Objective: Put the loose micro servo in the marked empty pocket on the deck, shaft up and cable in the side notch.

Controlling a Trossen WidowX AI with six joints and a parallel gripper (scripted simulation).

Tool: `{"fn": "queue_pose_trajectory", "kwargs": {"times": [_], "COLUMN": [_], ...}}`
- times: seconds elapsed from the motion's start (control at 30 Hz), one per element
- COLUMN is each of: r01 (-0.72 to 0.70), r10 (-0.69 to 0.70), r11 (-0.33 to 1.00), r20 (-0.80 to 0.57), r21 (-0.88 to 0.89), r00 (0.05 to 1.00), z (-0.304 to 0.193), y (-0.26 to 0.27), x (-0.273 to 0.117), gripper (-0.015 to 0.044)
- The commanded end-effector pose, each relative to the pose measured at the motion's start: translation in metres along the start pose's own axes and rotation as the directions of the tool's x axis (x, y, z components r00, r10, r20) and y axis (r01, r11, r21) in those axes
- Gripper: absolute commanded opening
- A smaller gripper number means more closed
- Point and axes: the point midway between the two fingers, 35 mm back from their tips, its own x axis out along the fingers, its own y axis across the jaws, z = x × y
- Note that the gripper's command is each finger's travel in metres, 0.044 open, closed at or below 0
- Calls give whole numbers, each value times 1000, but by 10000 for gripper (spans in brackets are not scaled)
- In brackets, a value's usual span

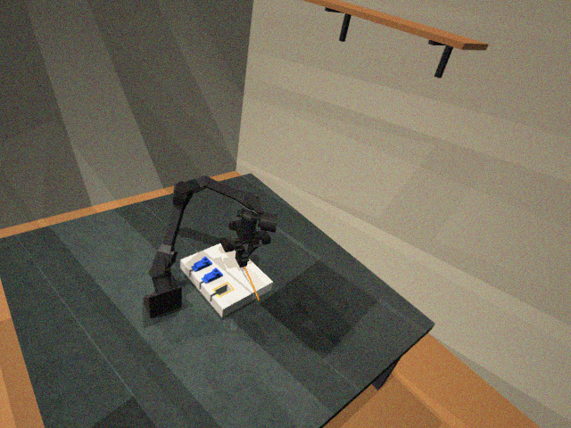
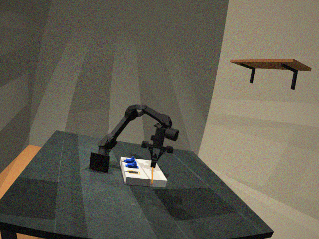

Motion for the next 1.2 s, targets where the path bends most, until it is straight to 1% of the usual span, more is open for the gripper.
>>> {"fn": "queue_pose_trajectory", "kwargs": {"times": [0.0, 0.2, 0.33, 0.57, 0.73, 0.93, 1.17], "r01": [7, 7, 7, 7, 8, 9, 11], "r10": [-7, -7, -7, -7, -7, -7, -8], "r11": [1000, 1000, 1000, 1000, 1000, 984, 912], "r20": [-8, -8, -8, -10, -10, -10, -10], "r21": [-5, -4, -4, -5, 12, 179, 410], "r00": [1000, 1000, 1000, 1000, 1000, 1000, 1000], "z": [-4, -11, -19, -49, -52, -52, -52], "y": [8, 26, 24, 16, 15, 15, 15], "x": [-3, -3, -3, -4, -4, -4, -4], "gripper": [0, 0, 0, 0, 0, 0, 0]}}
